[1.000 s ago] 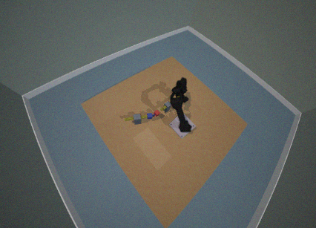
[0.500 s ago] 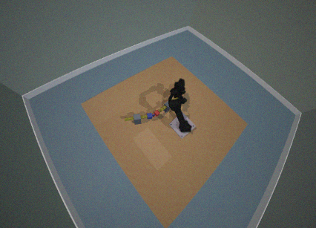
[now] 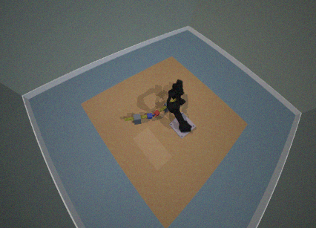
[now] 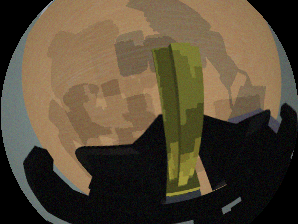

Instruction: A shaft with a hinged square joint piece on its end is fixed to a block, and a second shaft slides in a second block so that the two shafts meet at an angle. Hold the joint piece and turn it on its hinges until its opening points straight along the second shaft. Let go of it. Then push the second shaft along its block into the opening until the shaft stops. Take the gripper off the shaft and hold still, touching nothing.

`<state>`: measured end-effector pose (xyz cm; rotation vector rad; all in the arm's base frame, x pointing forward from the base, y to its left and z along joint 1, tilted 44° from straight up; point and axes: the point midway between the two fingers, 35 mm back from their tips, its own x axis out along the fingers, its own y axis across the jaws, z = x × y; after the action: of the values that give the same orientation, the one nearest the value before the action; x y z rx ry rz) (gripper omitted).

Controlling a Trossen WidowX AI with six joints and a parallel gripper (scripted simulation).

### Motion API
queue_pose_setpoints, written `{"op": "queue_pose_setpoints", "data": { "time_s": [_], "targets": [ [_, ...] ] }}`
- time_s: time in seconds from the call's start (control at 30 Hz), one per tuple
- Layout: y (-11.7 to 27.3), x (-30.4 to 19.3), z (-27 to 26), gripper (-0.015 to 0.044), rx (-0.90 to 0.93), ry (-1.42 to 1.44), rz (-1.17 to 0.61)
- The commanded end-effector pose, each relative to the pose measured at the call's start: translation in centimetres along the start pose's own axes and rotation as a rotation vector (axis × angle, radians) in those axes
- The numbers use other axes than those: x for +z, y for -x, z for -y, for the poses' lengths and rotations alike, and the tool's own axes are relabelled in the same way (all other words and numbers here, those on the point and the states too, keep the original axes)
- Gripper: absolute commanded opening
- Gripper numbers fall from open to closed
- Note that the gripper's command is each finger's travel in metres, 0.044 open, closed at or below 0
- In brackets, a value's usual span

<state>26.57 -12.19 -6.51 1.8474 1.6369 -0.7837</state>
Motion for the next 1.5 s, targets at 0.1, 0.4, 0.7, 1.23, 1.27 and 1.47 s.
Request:
{"op": "queue_pose_setpoints", "data": {
  "time_s": [0.1, 0.4, 0.7, 1.23, 1.27, 1.47],
  "targets": [
    [0.0, -1.1, 0.0, 0.0, 0.004, -0.003, -0.003],
    [-0.1, -2.4, 0.0, 0.0, 0.004, -0.003, -0.004],
    [0.0, -2.0, 0.0, 0.0, 0.0, -0.001, 0.0],
    [0.0, -2.0, 0.0, 0.0251, 0.0, -0.001, 0.0],
    [0.0, -2.0, 0.0, 0.0277, 0.0, -0.001, 0.0],
    [0.0, -2.0, 0.0, 0.0434, 0.0, -0.001, 0.0]
  ]
}}
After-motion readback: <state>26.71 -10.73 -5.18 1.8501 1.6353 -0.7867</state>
